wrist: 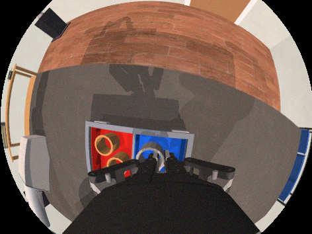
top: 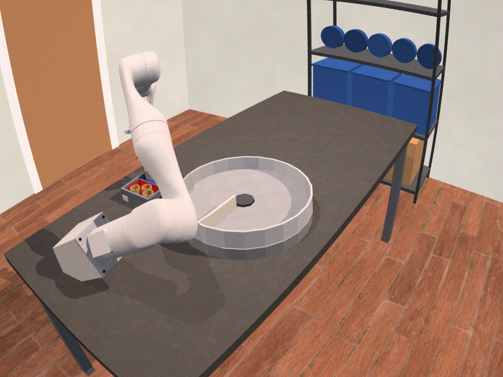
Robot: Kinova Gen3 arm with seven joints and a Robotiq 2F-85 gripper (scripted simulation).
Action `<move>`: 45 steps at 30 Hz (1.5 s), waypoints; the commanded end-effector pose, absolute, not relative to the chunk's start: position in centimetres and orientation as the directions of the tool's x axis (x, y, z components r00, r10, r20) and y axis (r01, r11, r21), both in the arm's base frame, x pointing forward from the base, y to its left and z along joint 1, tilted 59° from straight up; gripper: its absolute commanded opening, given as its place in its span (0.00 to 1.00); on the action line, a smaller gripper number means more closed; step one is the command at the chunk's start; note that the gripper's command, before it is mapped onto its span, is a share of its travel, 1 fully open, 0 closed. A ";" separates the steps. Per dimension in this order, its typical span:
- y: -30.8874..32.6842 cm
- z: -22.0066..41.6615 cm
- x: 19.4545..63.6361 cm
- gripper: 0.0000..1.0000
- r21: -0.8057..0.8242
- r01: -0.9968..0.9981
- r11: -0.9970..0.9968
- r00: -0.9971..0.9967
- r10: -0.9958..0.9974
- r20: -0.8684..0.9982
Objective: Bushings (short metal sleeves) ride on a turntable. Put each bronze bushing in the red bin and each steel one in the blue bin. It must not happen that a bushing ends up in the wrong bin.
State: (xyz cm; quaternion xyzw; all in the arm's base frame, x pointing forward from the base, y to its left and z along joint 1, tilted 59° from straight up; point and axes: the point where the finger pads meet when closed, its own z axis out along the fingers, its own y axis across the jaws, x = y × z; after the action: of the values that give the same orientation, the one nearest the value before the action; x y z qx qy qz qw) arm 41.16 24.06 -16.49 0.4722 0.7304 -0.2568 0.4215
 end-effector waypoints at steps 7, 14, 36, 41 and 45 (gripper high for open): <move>23.7 -16.7 41.3 0.00 0.023 0.906 0.422 -0.199 0.473 -0.858; 23.5 -16.8 41.4 0.00 0.023 0.906 0.422 -0.199 0.473 -0.858; 22.6 -17.4 41.9 0.00 0.023 0.906 0.422 -0.199 0.473 -0.858; 22.6 -17.4 41.9 0.00 0.023 0.906 0.422 -0.199 0.473 -0.858; 22.2 -17.7 42.0 0.00 0.023 0.906 0.422 -0.199 0.473 -0.858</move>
State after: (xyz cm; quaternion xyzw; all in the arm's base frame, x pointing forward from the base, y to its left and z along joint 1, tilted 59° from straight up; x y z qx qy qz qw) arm 41.98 22.35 -17.62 0.4722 0.7304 -0.2568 0.4215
